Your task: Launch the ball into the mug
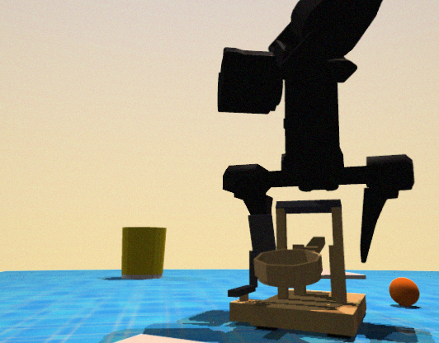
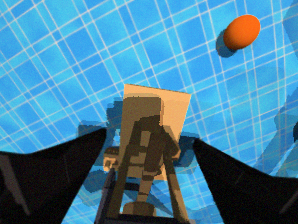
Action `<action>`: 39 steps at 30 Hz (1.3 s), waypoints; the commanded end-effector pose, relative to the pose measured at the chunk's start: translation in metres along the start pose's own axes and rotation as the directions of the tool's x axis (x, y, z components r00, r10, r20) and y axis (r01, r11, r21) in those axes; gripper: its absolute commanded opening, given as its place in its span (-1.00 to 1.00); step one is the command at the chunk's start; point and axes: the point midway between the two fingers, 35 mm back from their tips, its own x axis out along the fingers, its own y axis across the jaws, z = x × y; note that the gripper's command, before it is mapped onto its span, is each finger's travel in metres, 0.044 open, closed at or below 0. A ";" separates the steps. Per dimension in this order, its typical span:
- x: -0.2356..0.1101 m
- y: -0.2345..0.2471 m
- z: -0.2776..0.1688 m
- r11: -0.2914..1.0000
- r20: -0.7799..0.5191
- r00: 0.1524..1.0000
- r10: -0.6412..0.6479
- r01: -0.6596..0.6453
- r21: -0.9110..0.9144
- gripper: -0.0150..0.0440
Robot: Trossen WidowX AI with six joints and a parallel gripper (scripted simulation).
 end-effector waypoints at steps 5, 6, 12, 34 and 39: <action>0.016 -0.003 0.003 1.000 -0.003 1.000 -0.010 0.010 0.012 1.00; 0.018 -0.003 0.003 1.000 -0.003 1.000 -0.010 0.010 0.012 1.00; 0.022 -0.003 0.003 1.000 -0.004 1.000 -0.011 0.011 0.012 1.00; -0.020 -0.001 0.001 1.000 0.001 1.000 -0.005 0.005 0.004 -0.49; -0.031 -0.002 0.002 1.000 0.001 1.000 -0.007 0.007 0.005 -0.49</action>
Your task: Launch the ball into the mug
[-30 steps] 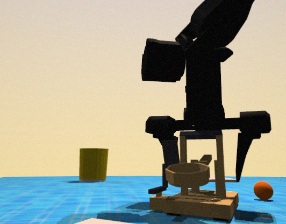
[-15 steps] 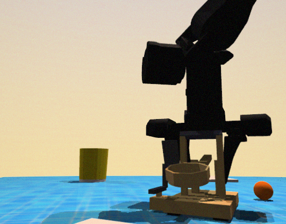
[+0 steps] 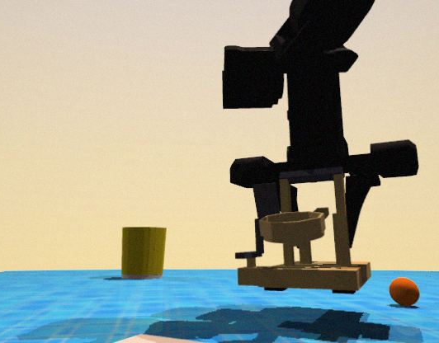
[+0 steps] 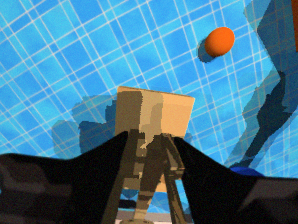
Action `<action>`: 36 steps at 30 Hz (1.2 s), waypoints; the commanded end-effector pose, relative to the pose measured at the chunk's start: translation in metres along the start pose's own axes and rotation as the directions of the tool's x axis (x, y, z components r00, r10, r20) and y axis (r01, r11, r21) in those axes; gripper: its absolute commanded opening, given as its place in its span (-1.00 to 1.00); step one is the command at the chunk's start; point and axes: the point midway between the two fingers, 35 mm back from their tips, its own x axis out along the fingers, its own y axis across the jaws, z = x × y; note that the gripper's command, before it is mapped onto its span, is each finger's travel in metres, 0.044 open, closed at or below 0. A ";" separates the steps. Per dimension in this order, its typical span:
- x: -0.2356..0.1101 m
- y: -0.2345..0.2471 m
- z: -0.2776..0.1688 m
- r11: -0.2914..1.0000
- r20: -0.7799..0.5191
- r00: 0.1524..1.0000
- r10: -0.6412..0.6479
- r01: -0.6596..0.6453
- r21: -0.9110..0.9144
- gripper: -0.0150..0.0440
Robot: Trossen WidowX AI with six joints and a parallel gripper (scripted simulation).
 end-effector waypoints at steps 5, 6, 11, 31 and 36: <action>-0.023 0.032 0.026 0.992 0.003 0.999 0.044 -0.043 -0.118 -0.49; -0.025 0.039 0.036 0.988 0.008 0.999 0.048 -0.046 -0.148 -0.49; -0.030 0.071 0.090 0.955 0.024 0.998 0.060 -0.051 -0.293 -0.49; -0.020 0.111 0.258 0.731 0.003 0.999 0.035 -0.024 -0.682 -0.49; -0.020 0.114 0.258 0.729 0.002 0.999 0.035 -0.024 -0.684 -0.49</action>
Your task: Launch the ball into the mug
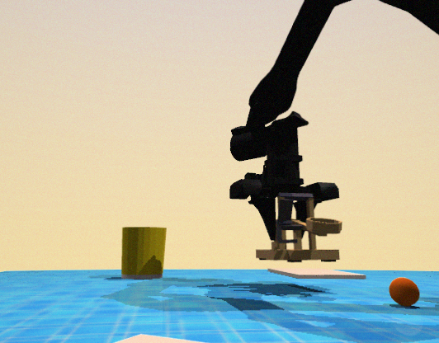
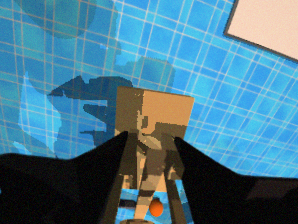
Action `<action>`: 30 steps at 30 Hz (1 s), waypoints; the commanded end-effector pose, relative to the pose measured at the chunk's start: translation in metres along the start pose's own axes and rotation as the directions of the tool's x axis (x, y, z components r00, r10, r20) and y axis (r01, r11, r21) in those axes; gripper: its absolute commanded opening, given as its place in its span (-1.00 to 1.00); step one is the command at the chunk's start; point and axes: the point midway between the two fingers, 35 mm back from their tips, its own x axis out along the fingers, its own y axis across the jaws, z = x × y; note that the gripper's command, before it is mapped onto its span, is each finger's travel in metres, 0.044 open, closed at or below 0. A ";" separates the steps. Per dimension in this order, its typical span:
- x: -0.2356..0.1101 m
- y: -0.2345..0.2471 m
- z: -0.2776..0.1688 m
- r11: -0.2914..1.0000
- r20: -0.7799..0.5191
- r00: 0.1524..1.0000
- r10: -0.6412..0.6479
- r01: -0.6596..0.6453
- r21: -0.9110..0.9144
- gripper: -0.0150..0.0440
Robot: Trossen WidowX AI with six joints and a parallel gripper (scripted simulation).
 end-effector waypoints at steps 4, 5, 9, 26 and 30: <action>-0.004 0.001 0.013 0.999 0.009 1.000 0.012 -0.011 -0.050 -0.49; -0.004 0.002 0.013 0.999 0.009 1.000 0.012 -0.011 -0.052 -0.49; -0.002 0.002 0.013 0.999 0.009 1.000 0.012 -0.011 -0.052 -0.49; 0.026 0.003 0.014 0.999 0.008 1.000 0.012 -0.012 -0.052 -0.49; 0.033 0.003 0.013 0.999 0.007 1.000 0.012 -0.012 -0.052 -0.49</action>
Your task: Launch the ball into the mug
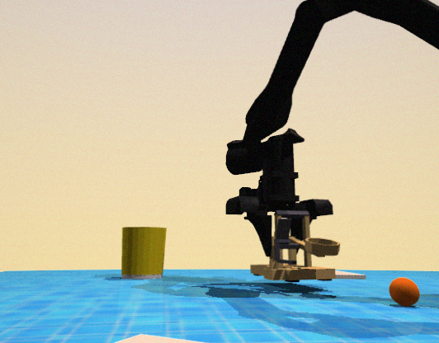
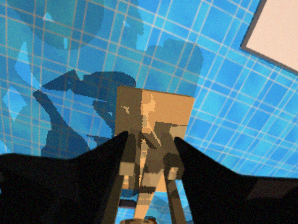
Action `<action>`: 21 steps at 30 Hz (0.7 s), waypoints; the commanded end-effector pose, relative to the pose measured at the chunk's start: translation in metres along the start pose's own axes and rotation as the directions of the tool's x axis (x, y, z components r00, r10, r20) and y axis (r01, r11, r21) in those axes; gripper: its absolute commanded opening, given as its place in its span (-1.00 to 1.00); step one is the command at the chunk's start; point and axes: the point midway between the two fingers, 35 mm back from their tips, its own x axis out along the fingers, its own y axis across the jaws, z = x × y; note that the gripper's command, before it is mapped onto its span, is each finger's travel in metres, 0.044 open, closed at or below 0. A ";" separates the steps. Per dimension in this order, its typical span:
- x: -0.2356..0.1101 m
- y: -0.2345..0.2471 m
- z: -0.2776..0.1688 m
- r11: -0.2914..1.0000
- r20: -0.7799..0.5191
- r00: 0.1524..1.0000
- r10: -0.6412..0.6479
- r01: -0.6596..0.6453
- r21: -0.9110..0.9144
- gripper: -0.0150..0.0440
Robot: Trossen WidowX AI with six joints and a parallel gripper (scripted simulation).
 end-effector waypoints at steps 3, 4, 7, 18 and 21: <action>0.009 0.000 0.000 1.000 -0.003 1.000 0.012 -0.012 0.009 -0.49; 0.011 0.000 0.000 1.000 -0.003 1.000 0.012 -0.012 0.009 -0.49; 0.016 0.000 0.000 1.000 -0.003 1.000 0.012 -0.012 0.009 -0.49; 0.013 0.000 -0.001 1.000 -0.001 1.000 0.000 0.000 0.000 -0.14; 0.013 0.000 -0.001 1.000 -0.001 1.000 0.000 0.000 0.000 0.13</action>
